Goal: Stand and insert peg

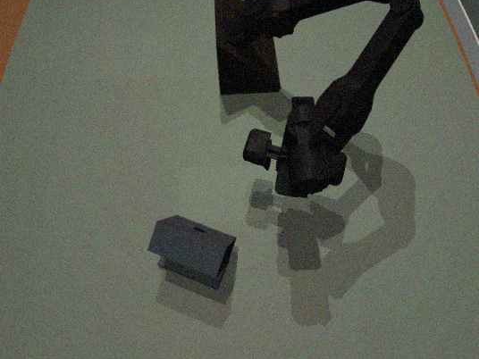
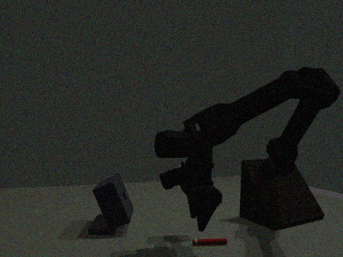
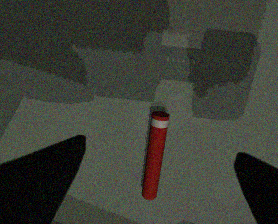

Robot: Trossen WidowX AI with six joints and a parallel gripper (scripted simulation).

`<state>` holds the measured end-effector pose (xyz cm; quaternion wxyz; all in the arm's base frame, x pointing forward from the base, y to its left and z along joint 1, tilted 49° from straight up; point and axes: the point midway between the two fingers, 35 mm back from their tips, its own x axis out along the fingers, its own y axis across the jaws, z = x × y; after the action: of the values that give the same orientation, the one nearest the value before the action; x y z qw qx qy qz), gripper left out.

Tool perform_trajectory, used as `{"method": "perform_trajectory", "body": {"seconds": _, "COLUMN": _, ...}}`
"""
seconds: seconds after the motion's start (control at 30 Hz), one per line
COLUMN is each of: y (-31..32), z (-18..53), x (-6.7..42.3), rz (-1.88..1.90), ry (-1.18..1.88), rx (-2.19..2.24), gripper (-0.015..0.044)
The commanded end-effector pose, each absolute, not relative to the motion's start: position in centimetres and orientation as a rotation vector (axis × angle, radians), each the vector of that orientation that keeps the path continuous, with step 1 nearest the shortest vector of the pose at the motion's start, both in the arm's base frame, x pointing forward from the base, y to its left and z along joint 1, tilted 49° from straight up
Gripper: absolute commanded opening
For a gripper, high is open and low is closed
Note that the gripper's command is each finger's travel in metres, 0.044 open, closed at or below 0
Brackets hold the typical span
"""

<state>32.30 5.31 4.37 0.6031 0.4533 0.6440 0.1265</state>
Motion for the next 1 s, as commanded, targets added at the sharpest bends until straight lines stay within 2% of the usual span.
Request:
{"method": "perform_trajectory", "body": {"seconds": 0.0, "y": 6.0, "z": 3.6, "x": 32.2, "rz": 0.290, "ry": 1.503, "rx": 1.051, "gripper": 0.0440}}
{"method": "perform_trajectory", "body": {"seconds": 0.83, "y": 8.9, "z": 1.3, "x": 32.4, "rz": 0.296, "ry": 1.503, "rx": 1.056, "gripper": 0.0440}}
{"method": "perform_trajectory", "body": {"seconds": 0.97, "y": 8.9, "z": 1.3, "x": 32.4, "rz": 0.296, "ry": 1.503, "rx": 1.056, "gripper": 0.0335}}
